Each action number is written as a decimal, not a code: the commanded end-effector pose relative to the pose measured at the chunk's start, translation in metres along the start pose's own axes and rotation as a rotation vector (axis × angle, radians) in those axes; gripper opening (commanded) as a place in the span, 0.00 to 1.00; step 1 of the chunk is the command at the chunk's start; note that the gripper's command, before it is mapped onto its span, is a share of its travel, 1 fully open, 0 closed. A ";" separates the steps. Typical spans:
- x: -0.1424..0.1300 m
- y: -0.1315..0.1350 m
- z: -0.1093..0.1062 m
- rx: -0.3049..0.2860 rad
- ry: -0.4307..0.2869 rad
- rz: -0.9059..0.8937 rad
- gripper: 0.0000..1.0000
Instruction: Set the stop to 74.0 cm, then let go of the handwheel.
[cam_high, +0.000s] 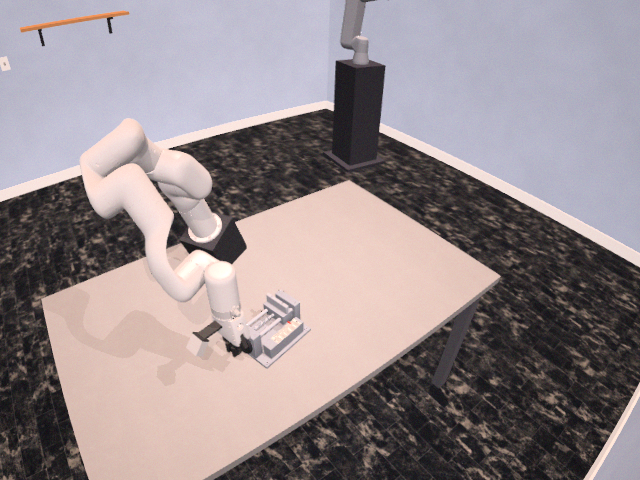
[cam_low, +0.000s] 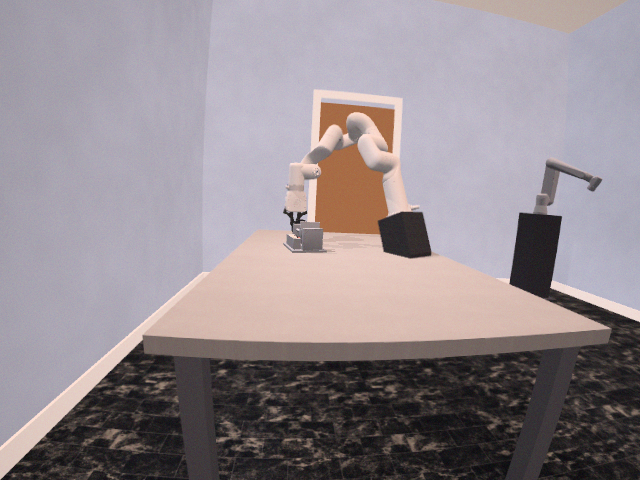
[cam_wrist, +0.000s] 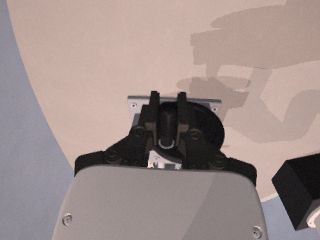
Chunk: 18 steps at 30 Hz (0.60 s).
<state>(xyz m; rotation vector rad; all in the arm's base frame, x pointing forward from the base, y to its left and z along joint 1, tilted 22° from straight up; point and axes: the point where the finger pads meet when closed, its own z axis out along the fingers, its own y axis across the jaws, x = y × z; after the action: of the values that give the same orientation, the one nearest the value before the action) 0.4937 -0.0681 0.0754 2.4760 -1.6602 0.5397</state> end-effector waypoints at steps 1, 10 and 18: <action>0.000 0.000 0.000 0.000 0.001 0.000 0.06; 0.000 -0.001 0.001 0.000 0.001 0.000 0.06; 0.000 -0.001 0.001 0.000 0.001 0.000 0.06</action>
<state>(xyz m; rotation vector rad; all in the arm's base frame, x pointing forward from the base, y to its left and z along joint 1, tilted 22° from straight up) 0.4953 -0.0680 0.0743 2.4757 -1.6604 0.5394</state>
